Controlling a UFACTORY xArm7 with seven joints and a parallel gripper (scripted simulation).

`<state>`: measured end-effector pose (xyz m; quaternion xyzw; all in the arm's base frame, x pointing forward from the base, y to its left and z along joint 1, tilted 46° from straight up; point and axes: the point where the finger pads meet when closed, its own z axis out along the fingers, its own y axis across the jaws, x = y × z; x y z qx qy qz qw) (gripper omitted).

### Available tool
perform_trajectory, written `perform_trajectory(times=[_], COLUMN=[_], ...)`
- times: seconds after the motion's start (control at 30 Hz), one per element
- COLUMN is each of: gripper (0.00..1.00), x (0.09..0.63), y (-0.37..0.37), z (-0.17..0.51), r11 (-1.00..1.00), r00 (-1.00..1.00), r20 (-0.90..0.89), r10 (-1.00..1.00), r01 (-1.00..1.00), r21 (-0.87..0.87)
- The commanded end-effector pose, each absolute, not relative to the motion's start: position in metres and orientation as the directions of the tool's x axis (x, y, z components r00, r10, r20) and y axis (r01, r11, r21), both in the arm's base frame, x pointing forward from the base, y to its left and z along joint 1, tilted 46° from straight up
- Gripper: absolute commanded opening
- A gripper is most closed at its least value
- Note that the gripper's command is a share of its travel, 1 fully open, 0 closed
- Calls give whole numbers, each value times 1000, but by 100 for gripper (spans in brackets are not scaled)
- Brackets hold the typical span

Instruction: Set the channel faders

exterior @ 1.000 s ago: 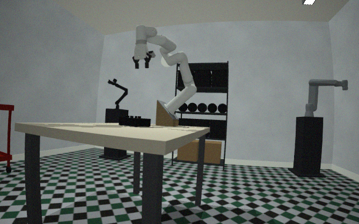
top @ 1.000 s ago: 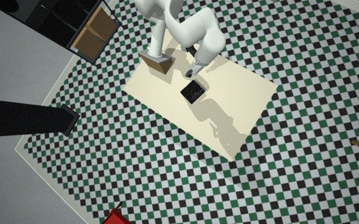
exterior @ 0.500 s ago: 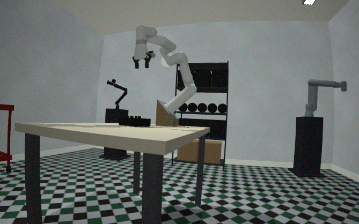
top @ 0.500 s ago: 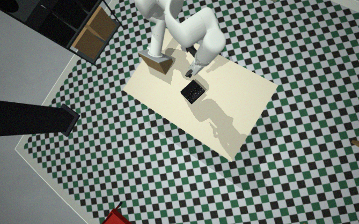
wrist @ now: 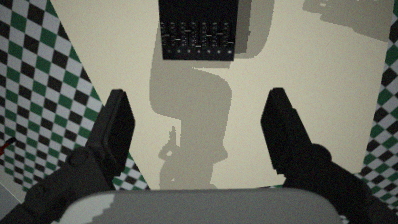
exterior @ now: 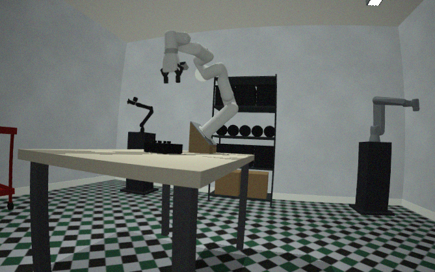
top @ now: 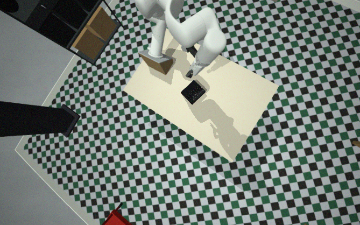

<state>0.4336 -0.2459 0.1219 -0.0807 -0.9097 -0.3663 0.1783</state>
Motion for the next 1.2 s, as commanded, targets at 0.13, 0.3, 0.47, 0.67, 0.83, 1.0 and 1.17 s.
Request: perform_trajectory(times=[0.13, 0.3, 0.47, 0.67, 0.83, 1.0, 1.17], gripper=[100, 100, 100, 100, 100, 100, 100], x=[434, 434, 434, 434, 436, 439, 438], y=[-247, -247, -247, -247, -240, -218, -195], z=[123, 123, 123, 123, 98, 51, 16], r11=[719, 719, 719, 719, 721, 722, 720], r00=[-924, -924, -924, -924, -934, -954, -971], r20=[381, 381, 381, 381, 357, 299, 240], r10=[20, 20, 20, 20, 23, 24, 22], r01=[278, 278, 278, 278, 263, 223, 182], r21=[637, 637, 637, 637, 641, 655, 670])
